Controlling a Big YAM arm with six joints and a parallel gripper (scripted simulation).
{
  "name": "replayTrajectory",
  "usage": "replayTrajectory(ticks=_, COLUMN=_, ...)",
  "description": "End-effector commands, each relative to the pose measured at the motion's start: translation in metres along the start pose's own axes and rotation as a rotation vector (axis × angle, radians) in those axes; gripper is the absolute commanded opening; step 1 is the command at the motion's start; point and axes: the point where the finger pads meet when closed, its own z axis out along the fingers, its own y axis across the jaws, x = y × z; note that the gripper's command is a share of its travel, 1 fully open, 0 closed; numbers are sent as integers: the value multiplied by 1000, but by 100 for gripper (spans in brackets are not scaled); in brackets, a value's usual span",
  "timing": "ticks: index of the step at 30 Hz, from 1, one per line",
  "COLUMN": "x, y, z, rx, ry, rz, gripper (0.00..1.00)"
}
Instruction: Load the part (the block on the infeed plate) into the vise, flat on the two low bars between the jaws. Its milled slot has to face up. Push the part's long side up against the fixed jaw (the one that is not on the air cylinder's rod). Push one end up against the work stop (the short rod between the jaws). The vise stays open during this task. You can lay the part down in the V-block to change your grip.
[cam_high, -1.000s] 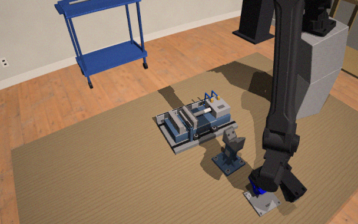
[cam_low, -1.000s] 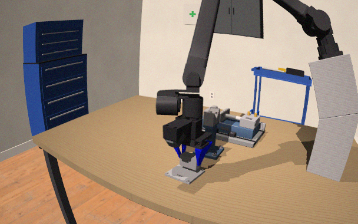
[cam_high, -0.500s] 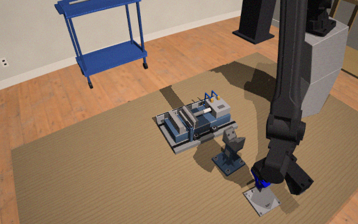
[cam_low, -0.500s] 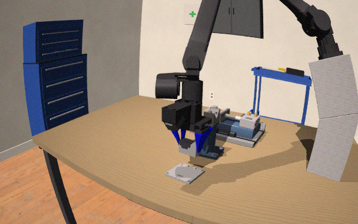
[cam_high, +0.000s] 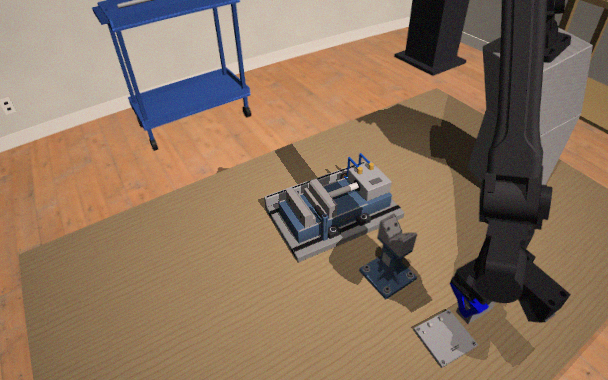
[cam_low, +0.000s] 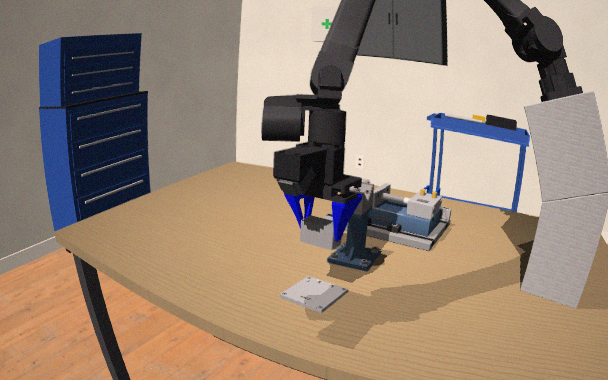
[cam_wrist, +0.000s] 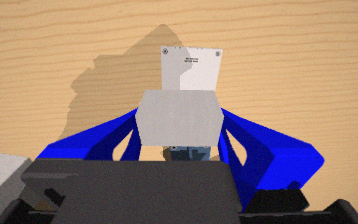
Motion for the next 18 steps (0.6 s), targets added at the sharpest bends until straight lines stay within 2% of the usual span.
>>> replayTrajectory(ticks=1, x=19, y=-16, z=-39, rx=18, ry=31, rz=39, gripper=0)
replayTrajectory(ticks=12, x=18, y=-14, z=-79, rx=18, ry=31, rz=39, gripper=0)
replayTrajectory(ticks=18, x=18, y=-14, z=-90, rx=18, ry=31, rz=39, gripper=0)
